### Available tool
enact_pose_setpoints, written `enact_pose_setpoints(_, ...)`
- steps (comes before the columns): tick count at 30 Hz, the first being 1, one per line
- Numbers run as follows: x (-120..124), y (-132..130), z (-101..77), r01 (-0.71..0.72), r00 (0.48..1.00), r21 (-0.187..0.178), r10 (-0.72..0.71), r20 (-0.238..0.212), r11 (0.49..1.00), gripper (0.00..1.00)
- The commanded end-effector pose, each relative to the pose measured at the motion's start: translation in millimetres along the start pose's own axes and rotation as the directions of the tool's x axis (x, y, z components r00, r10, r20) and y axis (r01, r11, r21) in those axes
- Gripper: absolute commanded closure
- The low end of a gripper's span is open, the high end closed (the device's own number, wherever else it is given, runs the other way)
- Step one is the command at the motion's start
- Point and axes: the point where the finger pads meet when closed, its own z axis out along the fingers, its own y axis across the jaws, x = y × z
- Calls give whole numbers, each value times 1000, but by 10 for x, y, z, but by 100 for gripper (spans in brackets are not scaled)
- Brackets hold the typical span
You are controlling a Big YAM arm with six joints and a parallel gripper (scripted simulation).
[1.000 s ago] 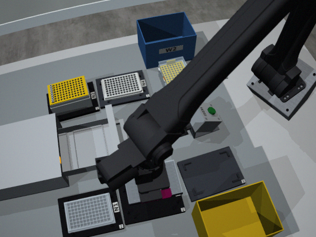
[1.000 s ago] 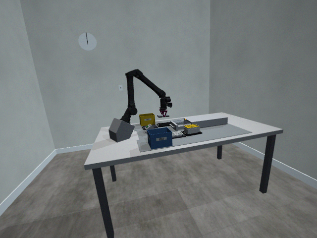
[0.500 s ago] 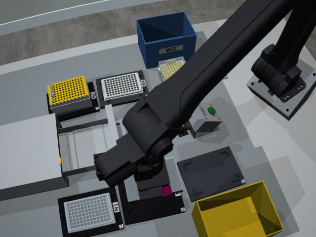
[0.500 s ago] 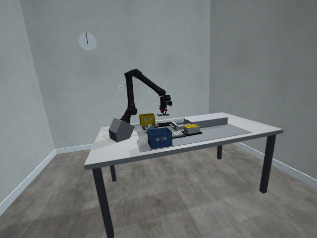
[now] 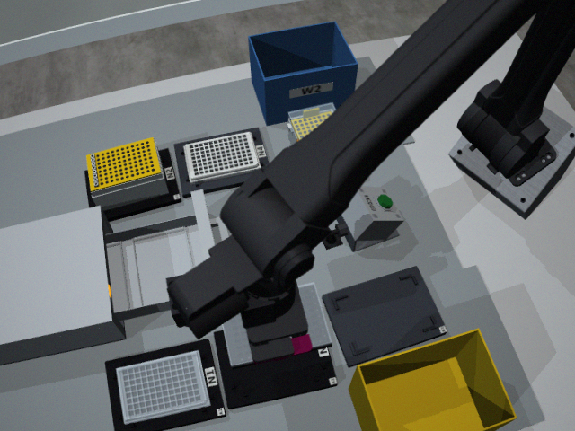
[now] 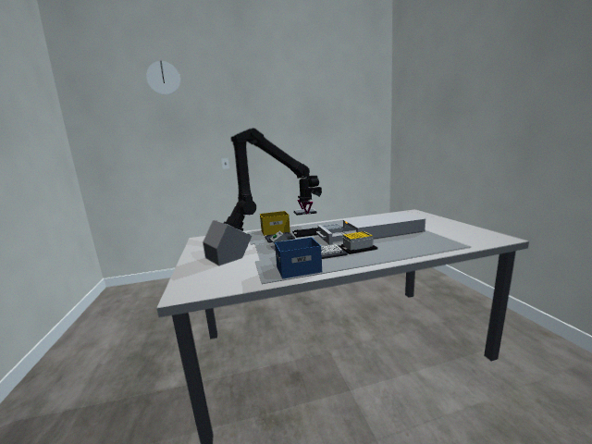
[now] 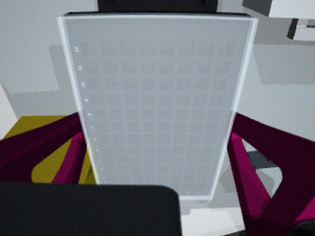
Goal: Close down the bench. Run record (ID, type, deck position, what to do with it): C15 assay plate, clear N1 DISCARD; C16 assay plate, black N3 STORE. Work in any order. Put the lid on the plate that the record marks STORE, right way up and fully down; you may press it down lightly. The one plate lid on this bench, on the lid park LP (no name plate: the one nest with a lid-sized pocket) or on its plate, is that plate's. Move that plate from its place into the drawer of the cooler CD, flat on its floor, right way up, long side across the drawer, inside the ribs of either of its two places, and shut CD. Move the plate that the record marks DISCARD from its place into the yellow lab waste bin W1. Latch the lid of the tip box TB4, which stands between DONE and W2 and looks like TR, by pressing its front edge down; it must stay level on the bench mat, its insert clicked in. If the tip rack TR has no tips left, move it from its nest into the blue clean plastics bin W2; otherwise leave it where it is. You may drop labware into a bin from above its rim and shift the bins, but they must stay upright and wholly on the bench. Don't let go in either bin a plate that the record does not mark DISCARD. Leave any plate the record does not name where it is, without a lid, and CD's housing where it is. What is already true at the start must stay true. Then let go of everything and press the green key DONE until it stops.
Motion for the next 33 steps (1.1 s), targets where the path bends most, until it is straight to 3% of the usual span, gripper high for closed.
enact_pose_setpoints(1, -289, -1, -167, 90, 995, -5, -90, 45, 996, 100)
enact_pose_setpoints(6, -369, -113, -168, 255, 966, 4, -254, 45, 967, 100)
enact_pose_setpoints(8, -369, -113, -168, 255, 966, 4, -254, 45, 967, 100)
enact_pose_setpoints(14, -465, -247, -169, 442, 896, 14, -442, 43, 897, 100)
enact_pose_setpoints(23, -607, -448, -169, 688, 724, 28, -688, 35, 725, 100)
enact_pose_setpoints(25, -607, -448, -169, 688, 724, 28, -688, 35, 725, 100)
enact_pose_setpoints(33, -731, -628, -169, 855, 517, 36, -856, 24, 518, 100)
